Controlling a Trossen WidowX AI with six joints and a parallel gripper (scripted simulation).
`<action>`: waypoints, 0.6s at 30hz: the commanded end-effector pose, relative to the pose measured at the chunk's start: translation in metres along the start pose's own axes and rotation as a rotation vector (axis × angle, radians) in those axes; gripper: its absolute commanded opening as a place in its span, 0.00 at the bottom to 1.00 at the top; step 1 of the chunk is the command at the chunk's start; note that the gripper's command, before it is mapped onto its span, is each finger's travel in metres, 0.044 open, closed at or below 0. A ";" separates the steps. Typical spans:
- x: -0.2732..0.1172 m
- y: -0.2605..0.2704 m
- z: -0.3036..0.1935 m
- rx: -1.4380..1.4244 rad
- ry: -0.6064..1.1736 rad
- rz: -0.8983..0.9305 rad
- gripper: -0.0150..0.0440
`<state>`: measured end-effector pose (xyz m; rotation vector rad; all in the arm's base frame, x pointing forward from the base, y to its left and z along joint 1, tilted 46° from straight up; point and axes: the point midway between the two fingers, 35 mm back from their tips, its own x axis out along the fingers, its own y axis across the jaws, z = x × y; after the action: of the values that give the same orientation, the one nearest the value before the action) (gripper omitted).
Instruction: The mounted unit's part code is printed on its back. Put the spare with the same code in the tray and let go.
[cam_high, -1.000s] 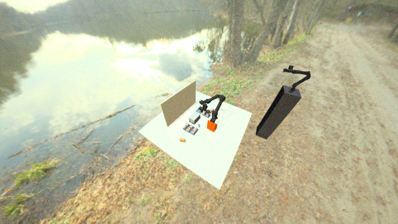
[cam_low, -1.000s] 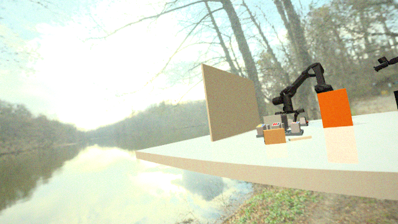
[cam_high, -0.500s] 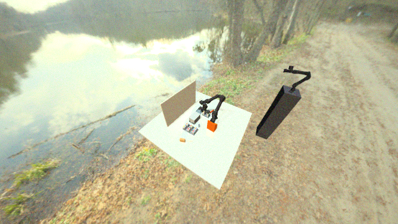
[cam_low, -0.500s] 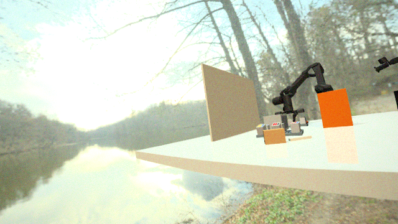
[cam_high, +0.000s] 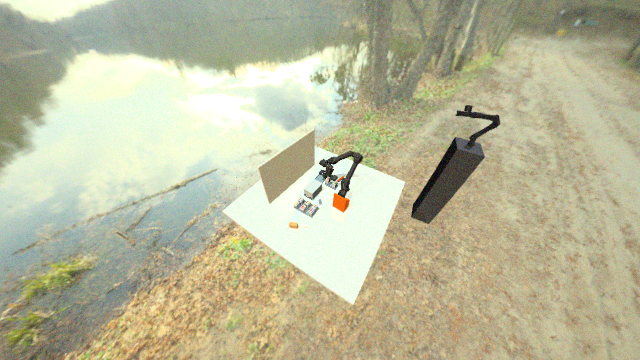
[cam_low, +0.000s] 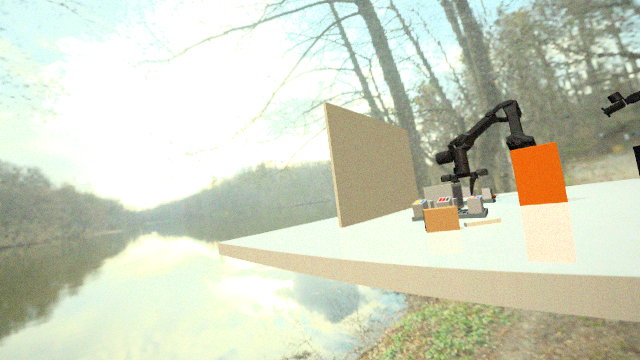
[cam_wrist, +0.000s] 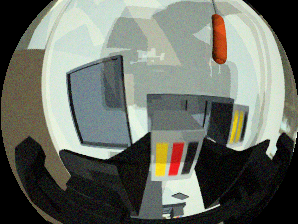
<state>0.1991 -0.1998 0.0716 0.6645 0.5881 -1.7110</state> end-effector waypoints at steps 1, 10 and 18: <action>-0.024 0.003 0.002 0.007 -0.005 0.013 0.25; -0.056 -0.001 0.003 0.005 -0.009 0.013 0.25; -0.066 0.000 0.001 0.002 -0.001 0.009 0.25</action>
<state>0.2065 -0.1619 0.1118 0.6618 0.5839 -1.7113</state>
